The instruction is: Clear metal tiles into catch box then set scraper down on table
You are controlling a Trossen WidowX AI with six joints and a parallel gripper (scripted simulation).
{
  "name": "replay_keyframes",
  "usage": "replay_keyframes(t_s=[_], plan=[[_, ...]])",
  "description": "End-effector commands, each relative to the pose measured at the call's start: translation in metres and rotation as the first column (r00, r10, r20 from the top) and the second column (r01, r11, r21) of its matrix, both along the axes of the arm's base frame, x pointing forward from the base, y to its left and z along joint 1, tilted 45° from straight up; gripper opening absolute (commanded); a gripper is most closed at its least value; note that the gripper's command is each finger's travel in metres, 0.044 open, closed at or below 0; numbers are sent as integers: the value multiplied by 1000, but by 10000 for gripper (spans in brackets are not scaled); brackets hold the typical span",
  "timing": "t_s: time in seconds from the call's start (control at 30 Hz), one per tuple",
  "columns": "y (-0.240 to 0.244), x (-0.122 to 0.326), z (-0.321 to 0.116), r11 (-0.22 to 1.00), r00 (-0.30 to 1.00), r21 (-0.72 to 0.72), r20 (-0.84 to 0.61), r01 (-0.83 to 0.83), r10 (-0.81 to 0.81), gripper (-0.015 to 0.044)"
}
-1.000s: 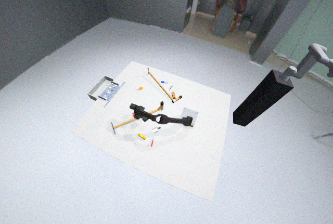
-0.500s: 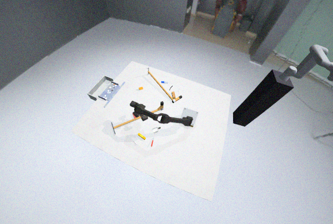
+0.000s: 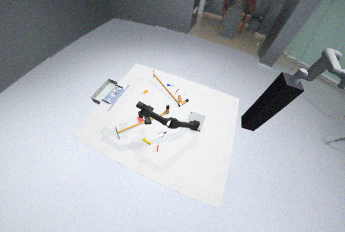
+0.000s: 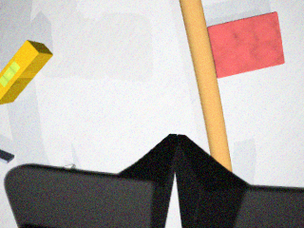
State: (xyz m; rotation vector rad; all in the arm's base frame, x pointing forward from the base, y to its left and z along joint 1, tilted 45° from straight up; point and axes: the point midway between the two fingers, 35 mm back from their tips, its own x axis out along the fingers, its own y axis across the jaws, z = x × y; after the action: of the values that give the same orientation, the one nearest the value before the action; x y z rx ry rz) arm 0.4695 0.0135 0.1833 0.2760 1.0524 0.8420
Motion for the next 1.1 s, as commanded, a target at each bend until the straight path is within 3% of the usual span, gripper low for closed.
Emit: replay_keyframes(t_s=[0.0,0.4,1.07], plan=[[-8,-9,16,994,993,40,-70,99,-97,0],[-12,-13,23,987,983,56,-108,154,-147,0],[13,-2,-5,987,983,49,-109,153,-147,0]])
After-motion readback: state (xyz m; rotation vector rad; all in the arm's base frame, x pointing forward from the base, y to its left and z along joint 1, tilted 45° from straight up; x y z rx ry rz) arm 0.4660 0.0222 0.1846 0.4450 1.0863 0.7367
